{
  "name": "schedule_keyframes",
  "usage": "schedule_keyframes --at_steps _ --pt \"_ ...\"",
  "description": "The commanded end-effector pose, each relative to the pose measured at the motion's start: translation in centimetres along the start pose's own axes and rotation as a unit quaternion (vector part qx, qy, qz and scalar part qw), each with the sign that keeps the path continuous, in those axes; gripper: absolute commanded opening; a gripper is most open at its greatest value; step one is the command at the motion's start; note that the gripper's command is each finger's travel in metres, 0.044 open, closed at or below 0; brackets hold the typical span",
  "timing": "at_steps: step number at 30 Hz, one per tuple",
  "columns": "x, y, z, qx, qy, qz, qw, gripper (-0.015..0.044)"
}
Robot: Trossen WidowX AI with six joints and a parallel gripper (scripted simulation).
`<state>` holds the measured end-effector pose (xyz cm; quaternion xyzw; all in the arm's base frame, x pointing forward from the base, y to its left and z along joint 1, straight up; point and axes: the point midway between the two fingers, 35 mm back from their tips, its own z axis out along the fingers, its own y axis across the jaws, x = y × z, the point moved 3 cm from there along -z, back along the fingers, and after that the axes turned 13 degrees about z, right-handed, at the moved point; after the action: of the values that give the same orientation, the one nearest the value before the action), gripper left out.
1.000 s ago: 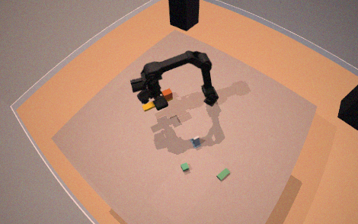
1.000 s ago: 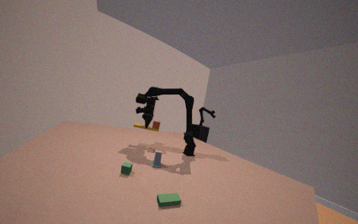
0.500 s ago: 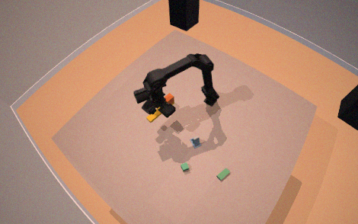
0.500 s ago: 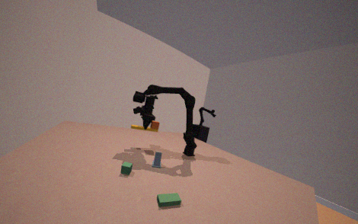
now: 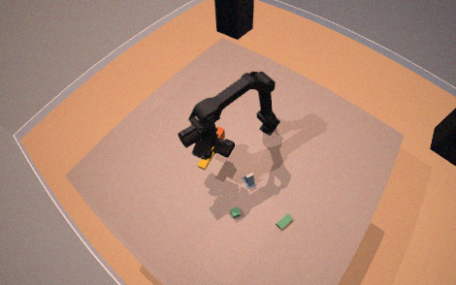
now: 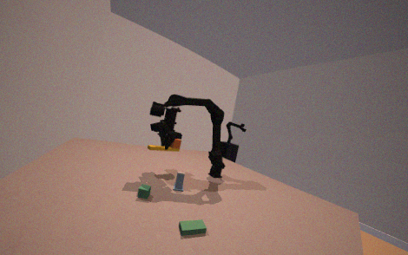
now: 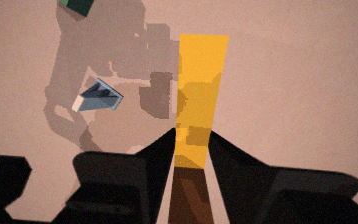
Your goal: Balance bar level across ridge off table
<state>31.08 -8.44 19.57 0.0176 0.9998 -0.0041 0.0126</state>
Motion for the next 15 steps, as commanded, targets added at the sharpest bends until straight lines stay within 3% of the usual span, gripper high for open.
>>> schedule_keyframes --at_steps 1,15 --pt "-0.3 1.5 -0.1 -0.001 -0.001 -0.042 0.999 0.0000" --pt "-0.9 7.0 -0.2 -0.003 -0.002 -0.178 0.984 0.0000"
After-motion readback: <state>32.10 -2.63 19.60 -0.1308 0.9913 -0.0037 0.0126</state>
